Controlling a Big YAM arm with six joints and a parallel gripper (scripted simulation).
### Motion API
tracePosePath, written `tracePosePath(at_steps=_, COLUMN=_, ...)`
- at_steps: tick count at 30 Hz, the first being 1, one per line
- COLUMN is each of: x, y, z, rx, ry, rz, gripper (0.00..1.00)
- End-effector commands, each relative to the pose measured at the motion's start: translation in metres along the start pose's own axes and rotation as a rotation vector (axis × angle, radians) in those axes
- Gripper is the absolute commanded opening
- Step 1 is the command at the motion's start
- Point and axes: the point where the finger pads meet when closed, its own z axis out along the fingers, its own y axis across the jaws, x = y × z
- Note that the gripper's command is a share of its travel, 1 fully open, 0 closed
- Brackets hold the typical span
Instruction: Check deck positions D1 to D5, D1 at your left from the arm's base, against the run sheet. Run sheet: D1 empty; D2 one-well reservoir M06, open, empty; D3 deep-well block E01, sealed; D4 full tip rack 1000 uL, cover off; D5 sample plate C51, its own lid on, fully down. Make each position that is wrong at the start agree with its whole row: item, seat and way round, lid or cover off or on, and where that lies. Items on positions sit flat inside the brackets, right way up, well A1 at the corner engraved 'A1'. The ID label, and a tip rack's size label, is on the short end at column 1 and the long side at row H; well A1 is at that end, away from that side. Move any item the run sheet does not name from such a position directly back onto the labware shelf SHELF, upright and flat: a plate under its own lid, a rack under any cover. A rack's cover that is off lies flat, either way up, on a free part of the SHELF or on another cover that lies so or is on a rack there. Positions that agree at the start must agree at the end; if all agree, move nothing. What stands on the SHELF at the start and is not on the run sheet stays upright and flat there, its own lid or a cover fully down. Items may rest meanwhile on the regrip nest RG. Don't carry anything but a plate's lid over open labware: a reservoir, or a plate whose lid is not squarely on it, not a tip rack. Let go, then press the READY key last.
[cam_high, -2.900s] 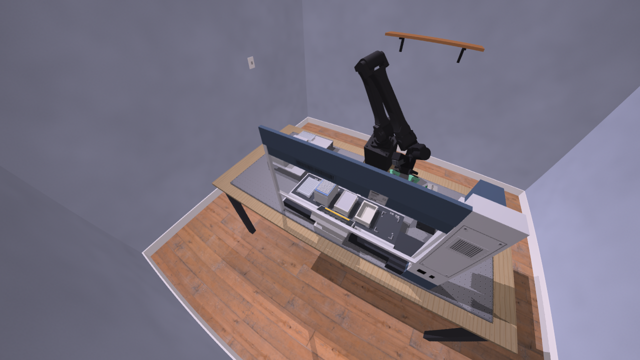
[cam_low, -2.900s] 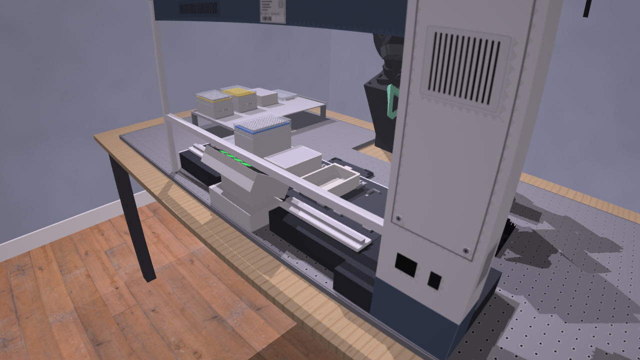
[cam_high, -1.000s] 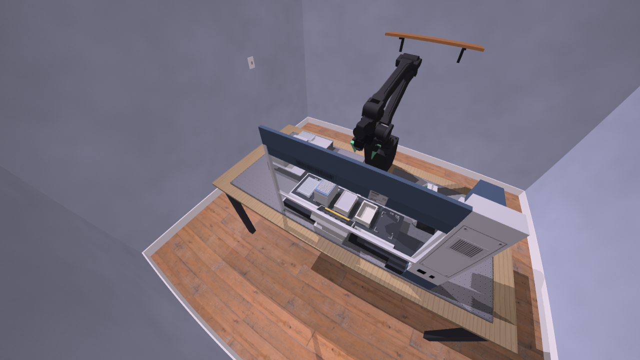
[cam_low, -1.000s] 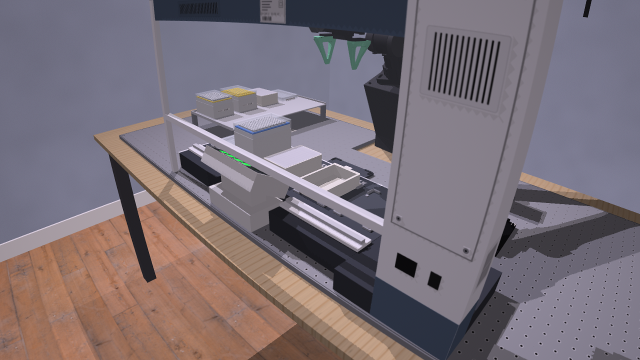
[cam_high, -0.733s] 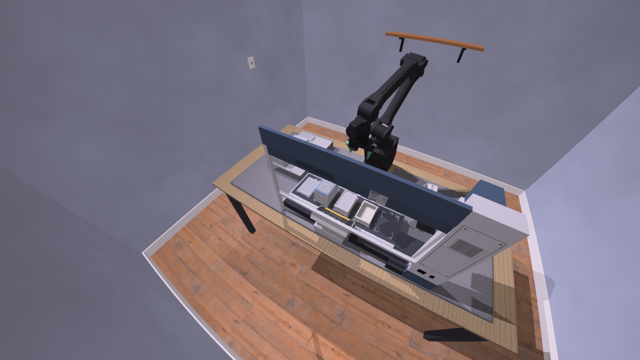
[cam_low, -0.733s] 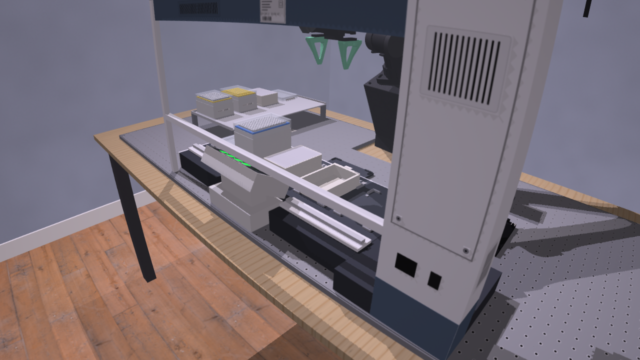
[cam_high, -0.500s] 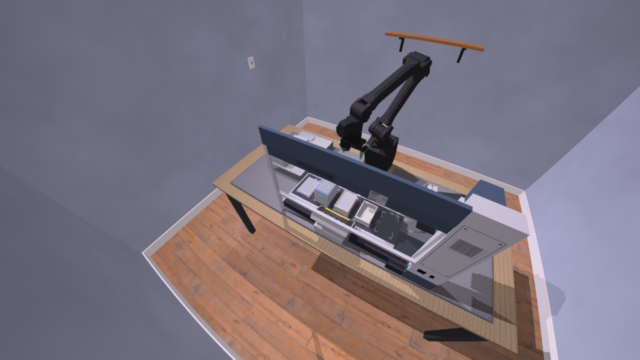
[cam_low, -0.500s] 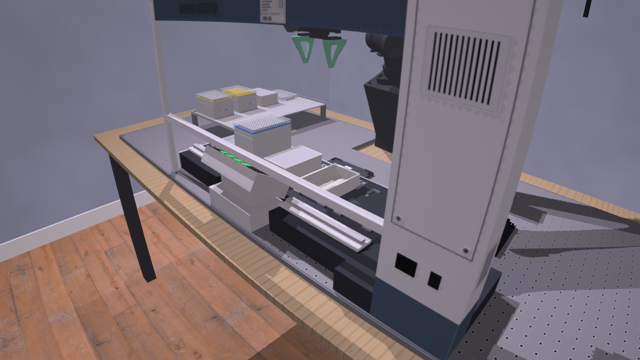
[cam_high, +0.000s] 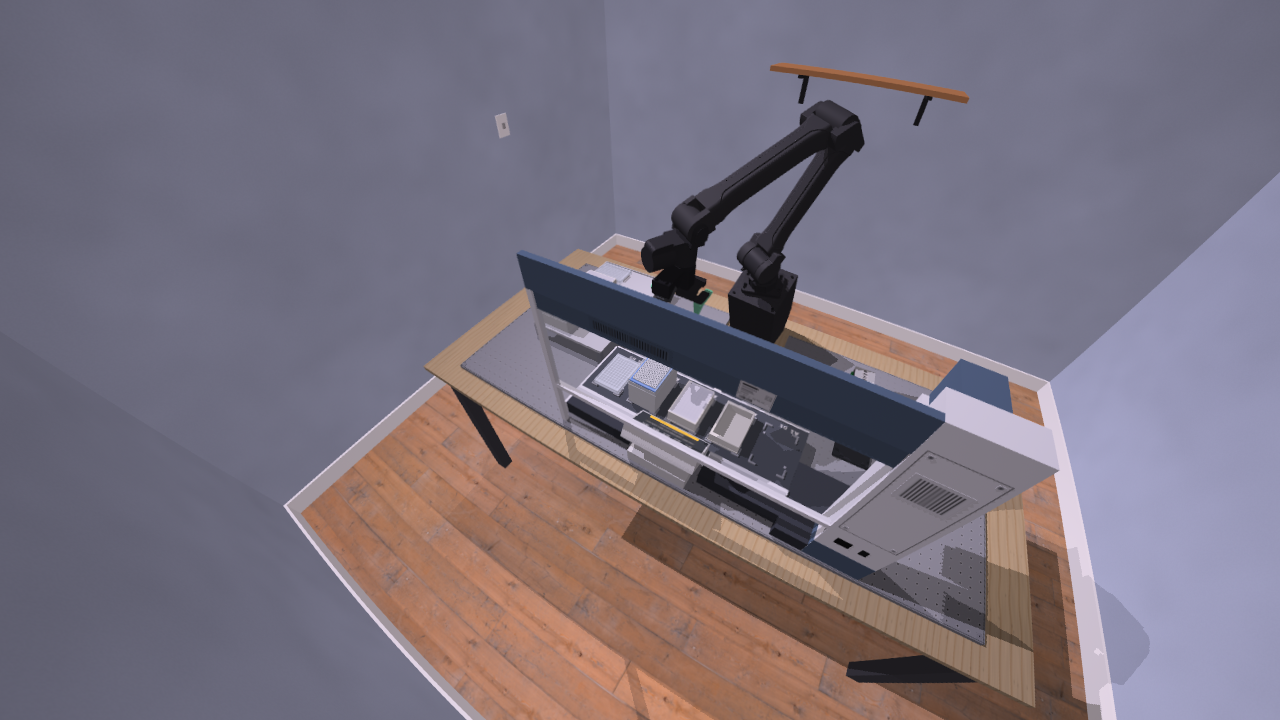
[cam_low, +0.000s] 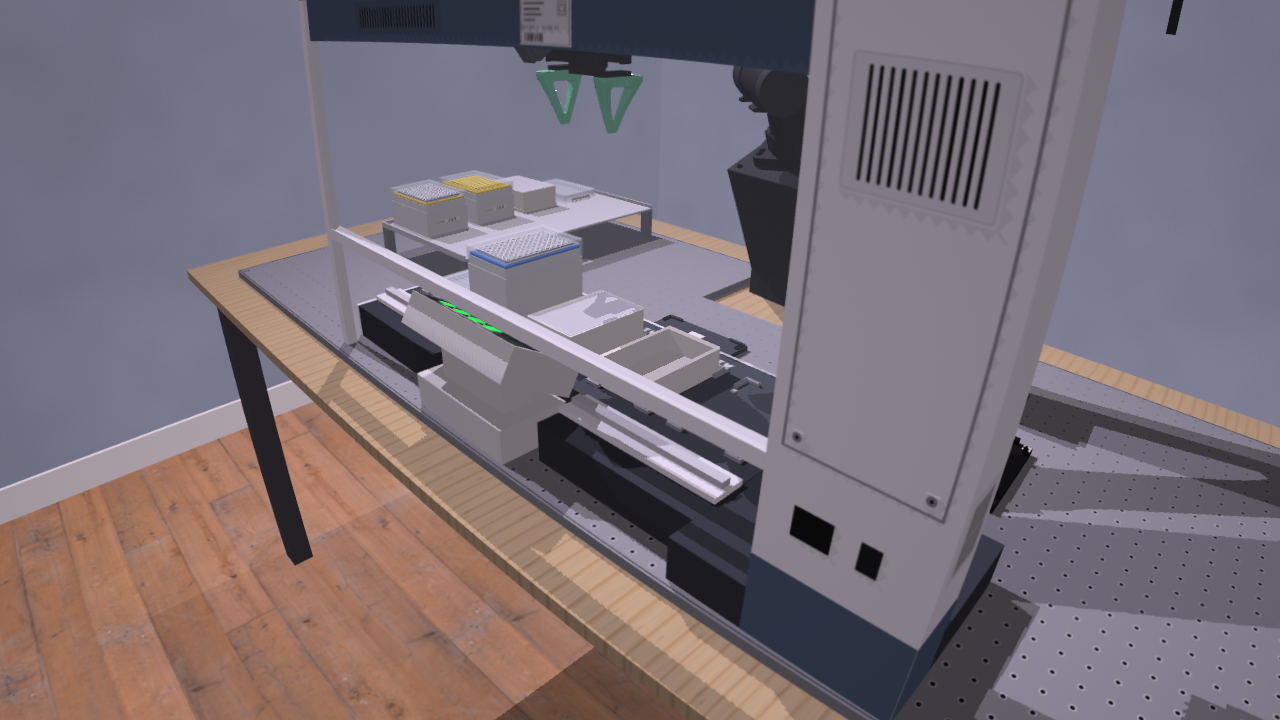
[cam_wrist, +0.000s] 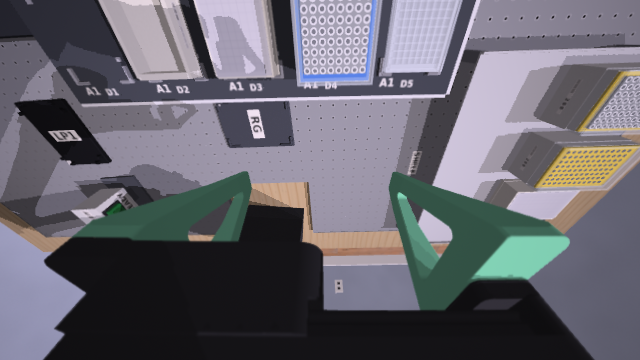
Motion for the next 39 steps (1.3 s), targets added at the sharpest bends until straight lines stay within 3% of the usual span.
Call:
tracePosePath(at_steps=1, x=-0.035, y=-0.025, z=-0.020, rx=0.038, ry=-0.057, rz=-0.039, gripper=1.00)
tracePosePath(at_steps=20, x=-0.078, y=-0.095, z=-0.019, rx=0.033, ry=-0.038, rz=-0.036, gripper=1.00)
tracePosePath(at_steps=23, x=-0.082, y=-0.096, z=-0.018, rx=0.027, ry=-0.034, rz=-0.042, gripper=1.00)
tracePosePath(at_steps=36, x=-0.116, y=-0.153, z=-0.019, rx=0.032, ry=-0.032, rz=-0.034, gripper=1.00)
tracePosePath(at_steps=39, x=-0.118, y=-0.152, z=-0.019, rx=0.031, ry=-0.032, rz=-0.039, gripper=1.00)
